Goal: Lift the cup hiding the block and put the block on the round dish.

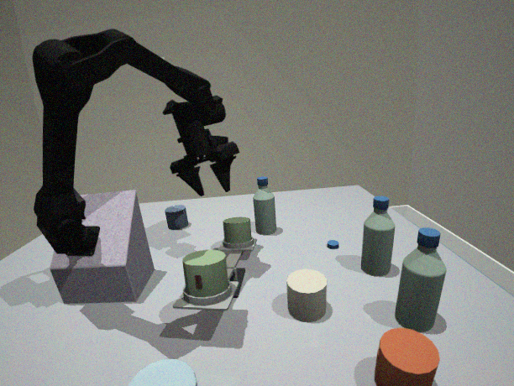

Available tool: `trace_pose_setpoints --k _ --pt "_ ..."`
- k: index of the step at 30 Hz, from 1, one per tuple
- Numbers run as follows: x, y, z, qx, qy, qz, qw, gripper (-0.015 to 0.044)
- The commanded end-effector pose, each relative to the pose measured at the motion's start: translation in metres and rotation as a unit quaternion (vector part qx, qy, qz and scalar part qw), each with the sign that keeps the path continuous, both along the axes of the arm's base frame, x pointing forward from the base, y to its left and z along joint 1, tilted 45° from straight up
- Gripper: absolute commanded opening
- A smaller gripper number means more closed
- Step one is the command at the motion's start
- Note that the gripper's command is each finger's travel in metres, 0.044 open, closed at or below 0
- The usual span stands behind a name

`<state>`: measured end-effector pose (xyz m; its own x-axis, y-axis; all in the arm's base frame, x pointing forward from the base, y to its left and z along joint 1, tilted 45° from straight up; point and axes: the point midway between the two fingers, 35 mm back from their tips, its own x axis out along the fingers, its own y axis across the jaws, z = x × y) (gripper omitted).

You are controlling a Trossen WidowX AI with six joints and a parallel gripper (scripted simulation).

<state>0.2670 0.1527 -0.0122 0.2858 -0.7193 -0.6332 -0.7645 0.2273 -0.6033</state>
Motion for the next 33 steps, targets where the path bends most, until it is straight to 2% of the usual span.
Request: trace_pose_setpoints --k 1,15,33 --pt "0.012 -0.002 -0.014 -0.005 0.06 0.014 0.998 0.044" --pt "0.05 -0.013 -0.062 -0.006 0.258 0.093 0.962 0.044" --pt "0.053 -0.028 -0.079 -0.006 0.26 0.094 0.961 0.044"
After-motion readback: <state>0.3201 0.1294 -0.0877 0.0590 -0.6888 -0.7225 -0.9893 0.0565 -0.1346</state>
